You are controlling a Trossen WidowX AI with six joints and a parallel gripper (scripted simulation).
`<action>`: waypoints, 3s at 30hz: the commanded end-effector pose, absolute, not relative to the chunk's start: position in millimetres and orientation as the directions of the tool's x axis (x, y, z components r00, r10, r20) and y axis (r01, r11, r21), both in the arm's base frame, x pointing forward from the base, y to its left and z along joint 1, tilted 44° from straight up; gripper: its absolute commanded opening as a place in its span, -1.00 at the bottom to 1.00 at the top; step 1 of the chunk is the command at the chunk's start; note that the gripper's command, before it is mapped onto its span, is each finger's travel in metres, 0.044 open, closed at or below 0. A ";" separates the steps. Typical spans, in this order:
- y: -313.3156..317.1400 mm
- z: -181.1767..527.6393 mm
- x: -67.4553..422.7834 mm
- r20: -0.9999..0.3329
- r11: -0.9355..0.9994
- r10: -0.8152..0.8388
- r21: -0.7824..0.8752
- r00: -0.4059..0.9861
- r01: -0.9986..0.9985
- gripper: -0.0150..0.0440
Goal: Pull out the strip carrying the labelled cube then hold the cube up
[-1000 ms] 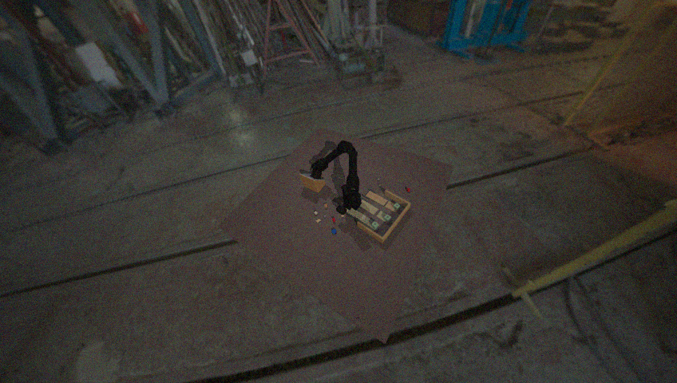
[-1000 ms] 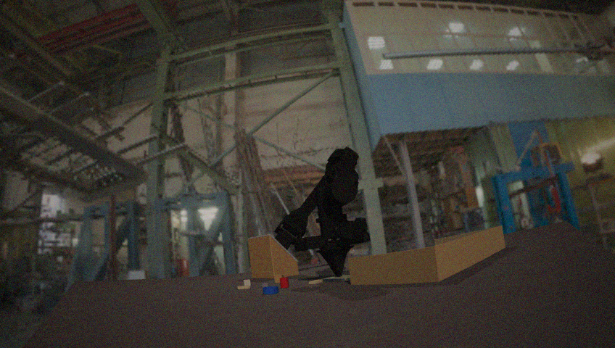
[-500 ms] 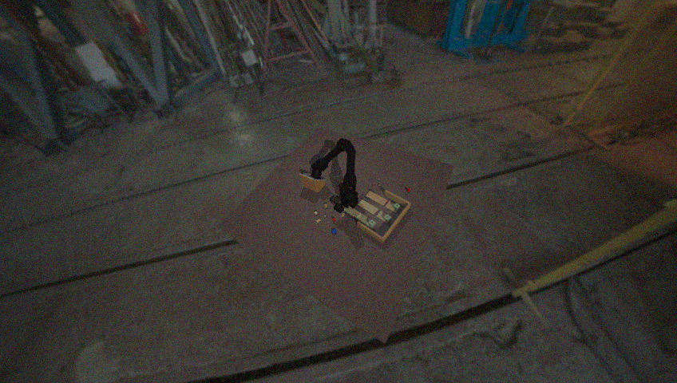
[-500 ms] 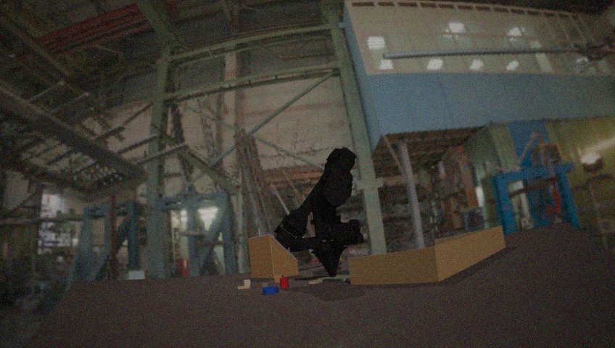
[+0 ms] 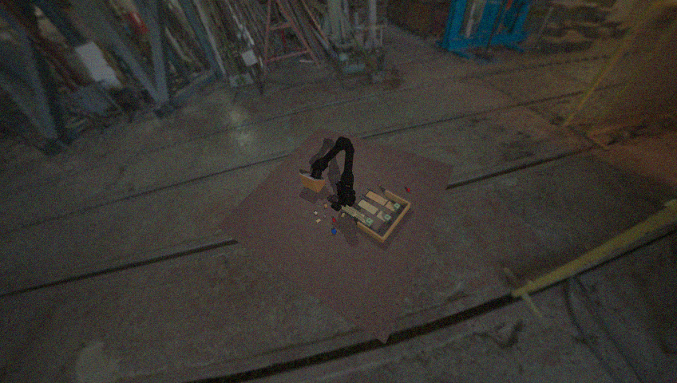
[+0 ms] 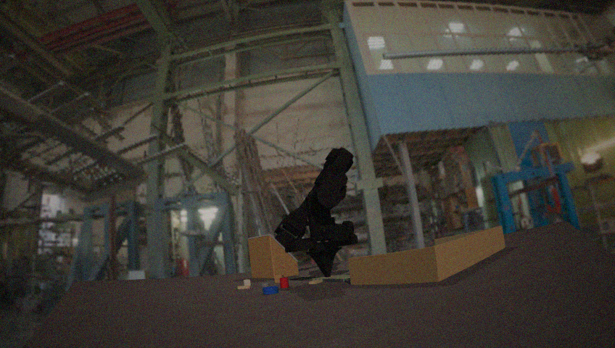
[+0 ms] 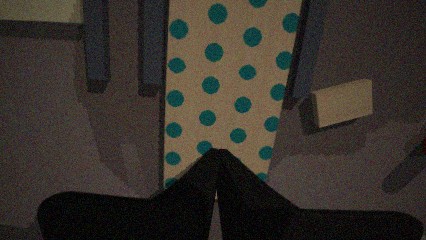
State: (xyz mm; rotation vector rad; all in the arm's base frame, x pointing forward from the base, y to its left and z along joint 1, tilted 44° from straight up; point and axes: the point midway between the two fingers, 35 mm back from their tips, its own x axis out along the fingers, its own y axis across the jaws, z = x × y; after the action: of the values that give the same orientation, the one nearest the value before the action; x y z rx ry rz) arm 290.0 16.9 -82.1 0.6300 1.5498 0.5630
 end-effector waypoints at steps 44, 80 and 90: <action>19.3 -78.9 211.6 -0.725 0.728 0.686 0.683 -0.062 0.067 -0.49; -12.7 -46.4 199.9 -0.727 0.729 0.684 0.681 -0.062 0.072 -0.40; -14.4 -50.1 239.1 -0.727 0.728 0.684 0.675 -0.061 0.121 0.49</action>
State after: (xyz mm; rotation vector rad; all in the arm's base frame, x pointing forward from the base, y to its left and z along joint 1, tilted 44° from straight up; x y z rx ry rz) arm 226.8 -12.9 -49.9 0.6602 1.5921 0.5280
